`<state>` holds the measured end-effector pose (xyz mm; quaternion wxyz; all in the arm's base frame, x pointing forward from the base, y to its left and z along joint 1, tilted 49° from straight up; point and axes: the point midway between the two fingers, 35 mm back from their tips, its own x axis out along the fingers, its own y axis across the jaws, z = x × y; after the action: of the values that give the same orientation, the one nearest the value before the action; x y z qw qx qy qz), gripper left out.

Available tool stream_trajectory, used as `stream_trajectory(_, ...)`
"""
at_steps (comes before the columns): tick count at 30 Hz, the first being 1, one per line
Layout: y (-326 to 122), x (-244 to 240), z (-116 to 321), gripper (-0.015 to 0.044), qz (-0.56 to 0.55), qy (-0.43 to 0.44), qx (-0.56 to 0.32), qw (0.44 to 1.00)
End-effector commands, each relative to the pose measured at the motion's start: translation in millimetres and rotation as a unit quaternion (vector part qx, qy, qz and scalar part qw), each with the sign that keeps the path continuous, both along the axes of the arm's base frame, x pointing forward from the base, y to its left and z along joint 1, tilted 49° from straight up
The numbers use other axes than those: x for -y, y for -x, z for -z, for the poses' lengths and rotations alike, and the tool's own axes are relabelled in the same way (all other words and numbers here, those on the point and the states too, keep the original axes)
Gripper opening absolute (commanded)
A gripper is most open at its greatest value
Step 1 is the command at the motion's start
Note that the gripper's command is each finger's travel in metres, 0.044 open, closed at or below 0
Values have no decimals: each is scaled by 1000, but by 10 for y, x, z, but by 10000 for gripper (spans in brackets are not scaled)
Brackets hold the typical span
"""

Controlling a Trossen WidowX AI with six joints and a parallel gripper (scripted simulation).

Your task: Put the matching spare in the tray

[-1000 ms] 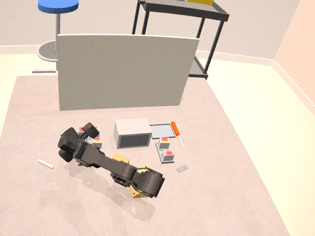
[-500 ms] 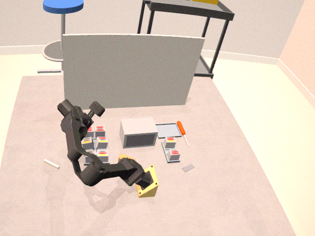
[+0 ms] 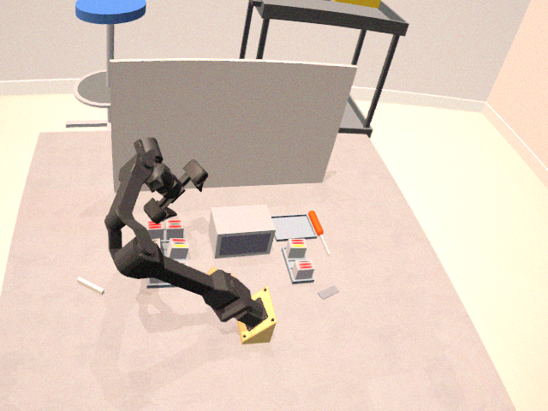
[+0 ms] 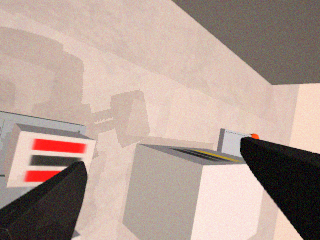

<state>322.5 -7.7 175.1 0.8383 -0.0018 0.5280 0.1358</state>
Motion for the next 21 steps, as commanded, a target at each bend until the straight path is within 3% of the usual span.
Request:
stream_trajectory(1, -17, 8, -10, 440, -2, -2, -1, 1000)
stream_trajectory(9, -6, 1, -13, 440, -10, -3, -1, 1000)
stream_trajectory(15, 348, -229, -162, 440, -246, -24, 22, 969)
stream_trajectory(21, 703, -479, -475, 440, -456, -68, 122, 879)
